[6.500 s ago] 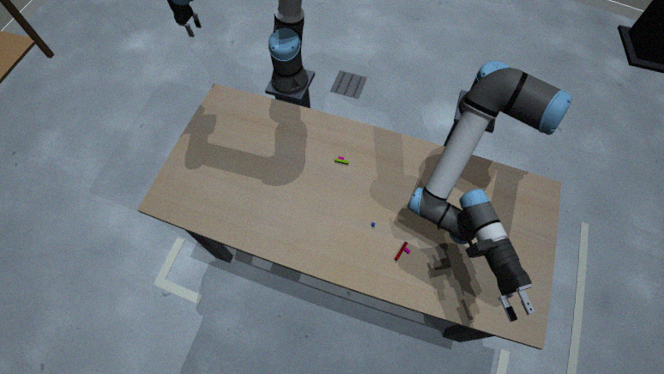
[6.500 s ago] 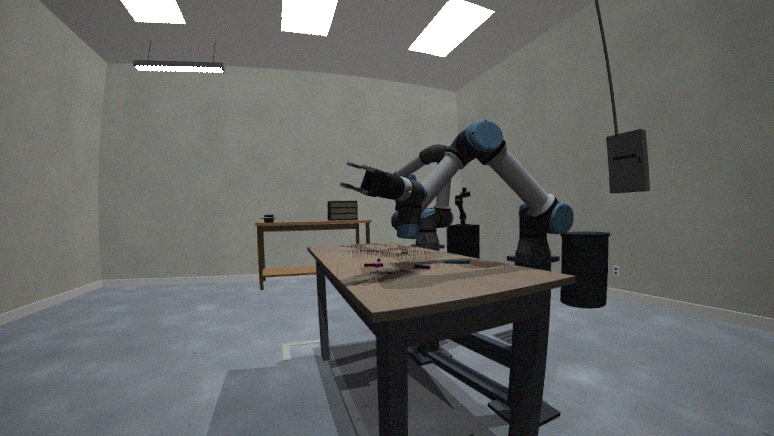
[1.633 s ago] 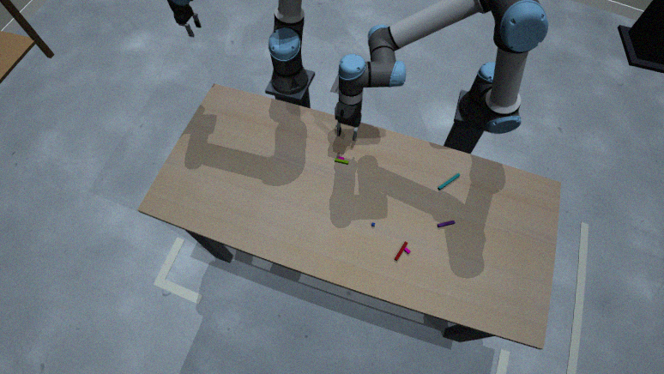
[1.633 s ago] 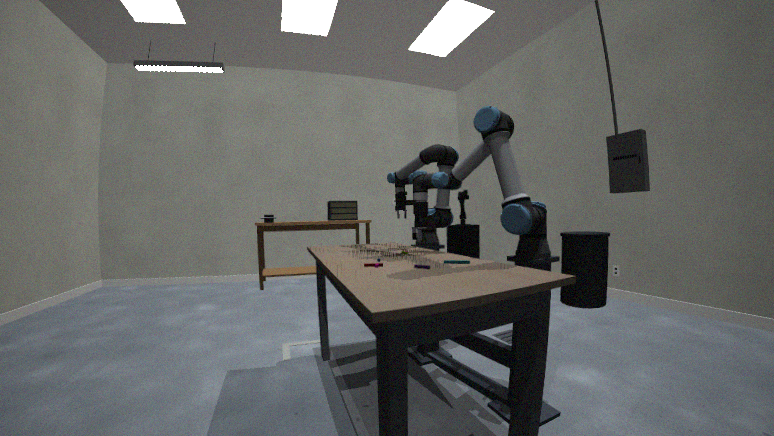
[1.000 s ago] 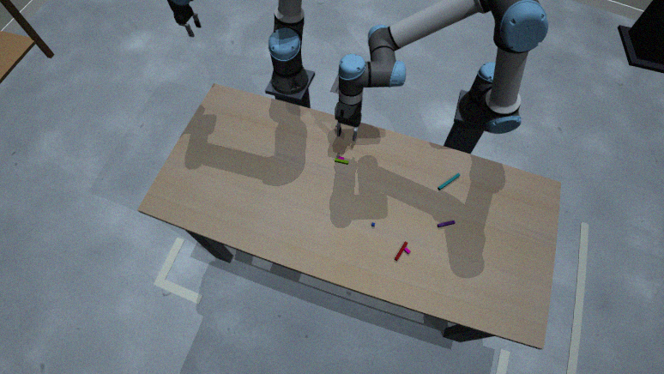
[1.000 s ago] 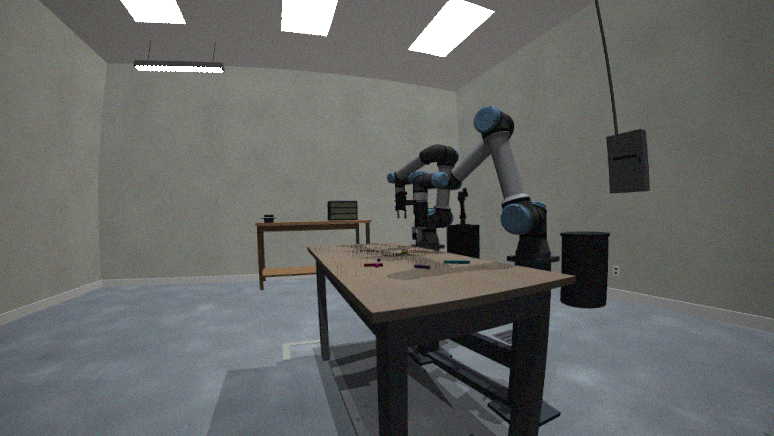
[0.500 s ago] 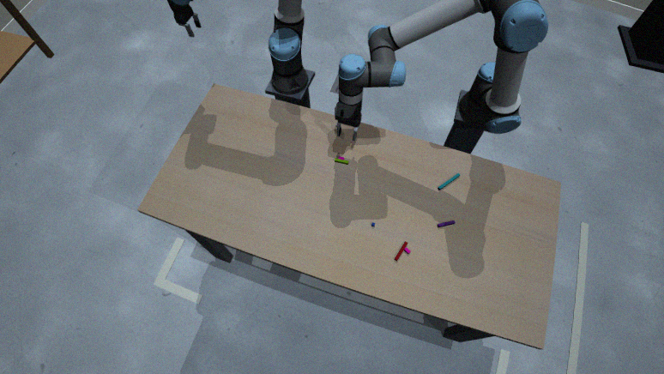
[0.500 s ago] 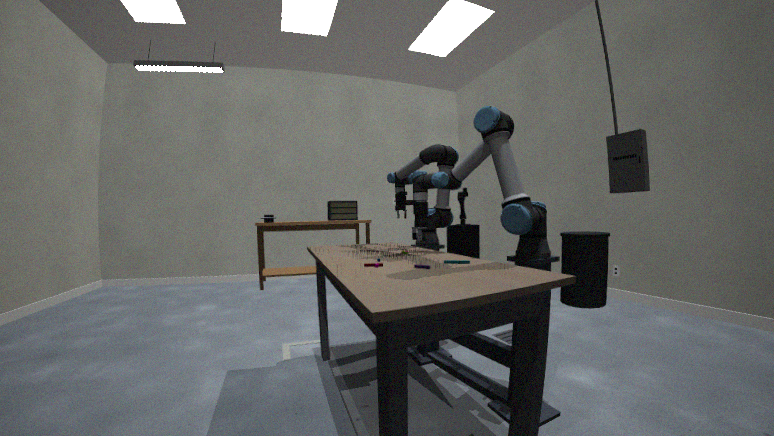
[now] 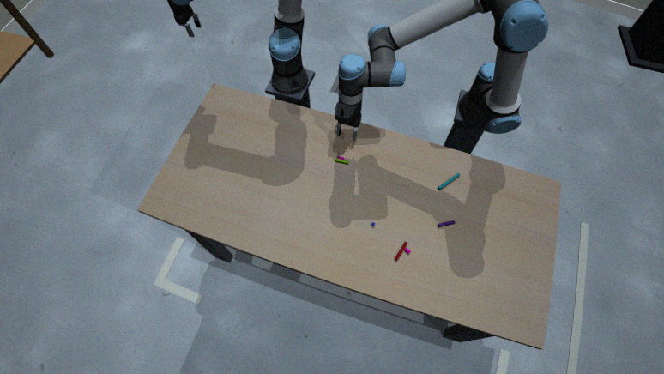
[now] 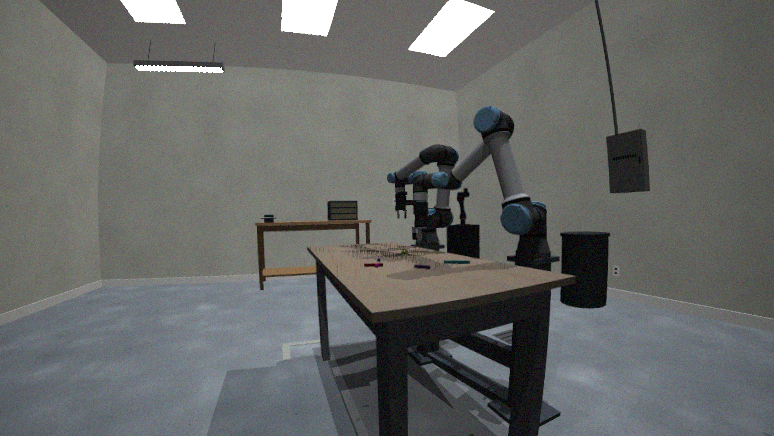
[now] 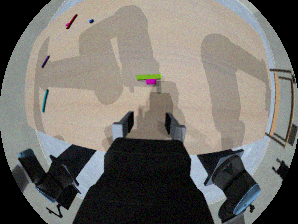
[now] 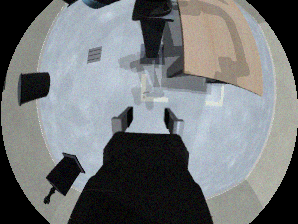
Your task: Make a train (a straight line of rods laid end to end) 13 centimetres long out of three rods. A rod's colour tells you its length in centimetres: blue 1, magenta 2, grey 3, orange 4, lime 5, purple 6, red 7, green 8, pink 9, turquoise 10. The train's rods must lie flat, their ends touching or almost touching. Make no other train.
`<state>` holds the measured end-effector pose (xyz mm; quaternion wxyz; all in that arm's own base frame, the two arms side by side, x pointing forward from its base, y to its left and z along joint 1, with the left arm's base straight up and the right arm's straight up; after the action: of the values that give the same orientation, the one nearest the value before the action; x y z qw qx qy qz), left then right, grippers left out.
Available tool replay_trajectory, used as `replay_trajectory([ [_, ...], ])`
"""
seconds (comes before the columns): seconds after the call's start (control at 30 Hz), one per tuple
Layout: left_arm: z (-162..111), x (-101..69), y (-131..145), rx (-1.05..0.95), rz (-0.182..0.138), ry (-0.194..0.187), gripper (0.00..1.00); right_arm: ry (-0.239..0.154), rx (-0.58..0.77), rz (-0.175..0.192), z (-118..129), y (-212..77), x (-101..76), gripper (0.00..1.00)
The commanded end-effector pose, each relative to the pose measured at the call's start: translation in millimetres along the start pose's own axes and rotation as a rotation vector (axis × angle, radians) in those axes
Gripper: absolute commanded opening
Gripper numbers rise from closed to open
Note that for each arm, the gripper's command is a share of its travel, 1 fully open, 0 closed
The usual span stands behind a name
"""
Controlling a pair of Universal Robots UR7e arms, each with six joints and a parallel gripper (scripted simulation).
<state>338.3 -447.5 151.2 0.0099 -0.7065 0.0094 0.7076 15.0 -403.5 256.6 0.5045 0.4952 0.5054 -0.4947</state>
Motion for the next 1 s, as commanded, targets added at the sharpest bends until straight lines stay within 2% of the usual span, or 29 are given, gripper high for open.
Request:
replay_trajectory([
  [0.0, -0.1, -0.7, 0.3, 0.000, 0.002, 0.001, 1.00, -0.001, 0.000, 0.000, 0.2, 0.1, -0.4, 1.00],
  [0.17, -4.2, -0.7, -2.2, 0.000, 0.002, 0.001, 1.00, -0.001, 0.000, 0.000, 0.2, 0.1, -0.4, 1.00],
  [0.43, -33.7, -0.7, -21.6, 0.000, 0.002, 0.001, 1.00, -0.001, 0.000, 0.000, 0.2, 0.1, -0.4, 1.00],
  [0.6, -80.1, -0.7, -58.2, 0.000, 0.002, 0.001, 1.00, -0.001, 0.000, 0.000, 0.2, 0.1, -0.4, 1.00],
  [0.87, -154.6, -0.4, -138.2, -0.001, 0.002, 0.002, 1.00, -0.001, 0.000, 0.000, 0.2, 0.1, -0.4, 1.00],
  [0.9, -162.5, -0.4, -148.9, -0.001, 0.002, 0.002, 1.00, -0.001, 0.000, 0.000, 0.2, 0.1, -0.4, 1.00],
  [0.97, -162.5, -0.4, -148.9, -0.001, 0.002, 0.002, 1.00, -0.001, 0.000, 0.000, 0.2, 0.1, -0.4, 1.00],
])
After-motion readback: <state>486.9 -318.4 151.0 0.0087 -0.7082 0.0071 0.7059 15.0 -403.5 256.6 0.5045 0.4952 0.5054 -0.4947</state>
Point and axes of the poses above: on each arm, the point where the finger pads meet when closed, its own x axis out along the fingers, its own y axis across the jaws, z = x × y, the point moved 7 cm from there along -x, back along the fingers, and after that the axes turned 1 degree about x, right-handed, at the moved point
